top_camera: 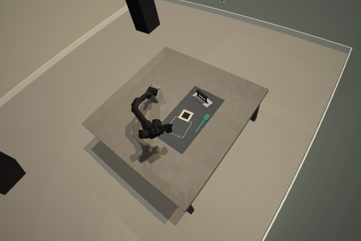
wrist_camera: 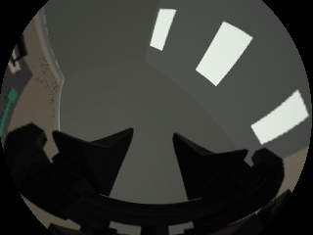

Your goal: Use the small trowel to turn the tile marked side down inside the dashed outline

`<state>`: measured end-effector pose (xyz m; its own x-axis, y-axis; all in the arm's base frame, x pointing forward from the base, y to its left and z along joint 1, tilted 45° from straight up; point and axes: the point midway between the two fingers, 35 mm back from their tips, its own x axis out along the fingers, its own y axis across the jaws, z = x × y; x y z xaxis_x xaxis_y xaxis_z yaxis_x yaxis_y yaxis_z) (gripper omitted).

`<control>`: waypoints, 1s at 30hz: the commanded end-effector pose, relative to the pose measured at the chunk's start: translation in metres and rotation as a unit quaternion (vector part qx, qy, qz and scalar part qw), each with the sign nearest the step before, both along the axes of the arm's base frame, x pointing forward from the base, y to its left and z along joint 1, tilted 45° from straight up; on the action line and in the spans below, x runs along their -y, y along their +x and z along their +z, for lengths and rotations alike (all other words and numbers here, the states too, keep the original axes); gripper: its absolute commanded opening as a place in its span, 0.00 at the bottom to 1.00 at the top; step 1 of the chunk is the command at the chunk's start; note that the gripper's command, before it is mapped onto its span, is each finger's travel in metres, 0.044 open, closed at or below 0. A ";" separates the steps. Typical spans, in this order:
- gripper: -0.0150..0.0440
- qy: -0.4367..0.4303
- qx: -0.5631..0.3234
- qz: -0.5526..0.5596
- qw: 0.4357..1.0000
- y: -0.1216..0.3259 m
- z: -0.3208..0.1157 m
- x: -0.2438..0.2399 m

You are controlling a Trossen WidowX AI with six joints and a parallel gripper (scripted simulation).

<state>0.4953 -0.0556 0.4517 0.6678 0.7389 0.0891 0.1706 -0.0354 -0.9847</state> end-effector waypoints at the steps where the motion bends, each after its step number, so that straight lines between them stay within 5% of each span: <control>1: 0.71 0.026 -0.039 -0.002 0.999 0.009 -0.014 -0.005; 30: 0.71 0.252 -0.395 -0.094 0.878 0.095 -0.143 -0.061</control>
